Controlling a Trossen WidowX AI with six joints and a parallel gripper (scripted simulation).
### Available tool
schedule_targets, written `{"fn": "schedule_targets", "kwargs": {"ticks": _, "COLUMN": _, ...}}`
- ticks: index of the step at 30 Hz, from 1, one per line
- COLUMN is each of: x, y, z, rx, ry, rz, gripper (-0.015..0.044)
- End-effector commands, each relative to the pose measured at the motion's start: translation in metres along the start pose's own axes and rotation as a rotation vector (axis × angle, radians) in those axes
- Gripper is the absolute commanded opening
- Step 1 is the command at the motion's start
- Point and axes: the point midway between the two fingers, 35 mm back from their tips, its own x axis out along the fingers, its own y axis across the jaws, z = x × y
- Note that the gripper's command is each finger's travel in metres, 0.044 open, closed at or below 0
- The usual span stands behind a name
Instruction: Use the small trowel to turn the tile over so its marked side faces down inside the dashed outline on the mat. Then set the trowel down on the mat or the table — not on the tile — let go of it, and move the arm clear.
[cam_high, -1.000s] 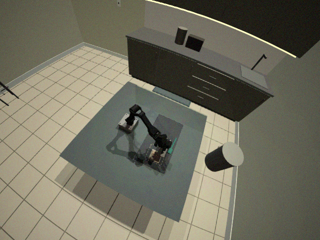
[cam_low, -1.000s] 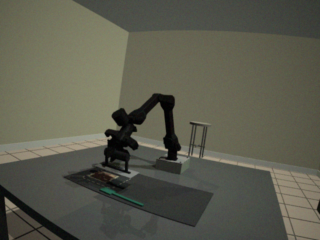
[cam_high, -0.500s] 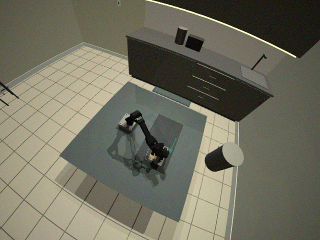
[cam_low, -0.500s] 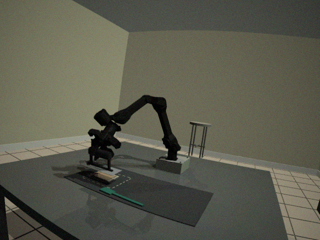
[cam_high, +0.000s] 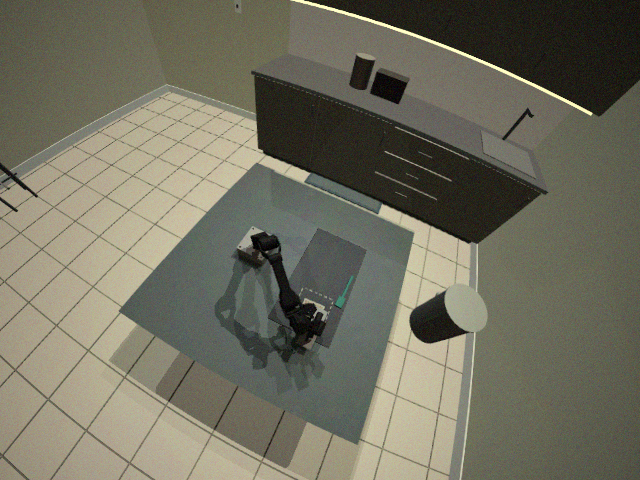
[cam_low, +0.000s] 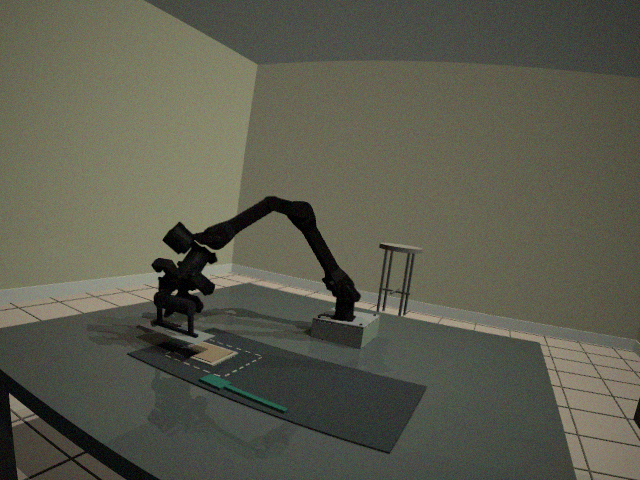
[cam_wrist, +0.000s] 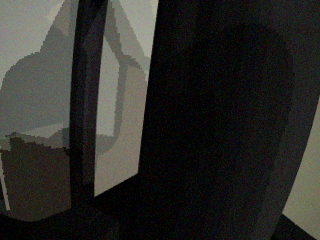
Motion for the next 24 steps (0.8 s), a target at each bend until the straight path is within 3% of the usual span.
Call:
{"fn": "schedule_targets", "kwargs": {"ticks": 1, "x": -0.007, "y": -0.001, "z": -0.025, "rx": -0.020, "ry": 0.002, "rz": -0.031, "gripper": 0.0000}}
{"fn": "schedule_targets", "kwargs": {"ticks": 13, "x": -0.019, "y": 0.022, "z": -0.090, "rx": -0.070, "ry": 0.006, "rz": -0.075, "gripper": 0.0000}}
{"fn": "schedule_targets", "kwargs": {"ticks": 24, "x": -0.020, "y": 0.024, "z": -0.093, "rx": -0.073, "ry": 0.007, "rz": -0.078, "gripper": 0.0000}}
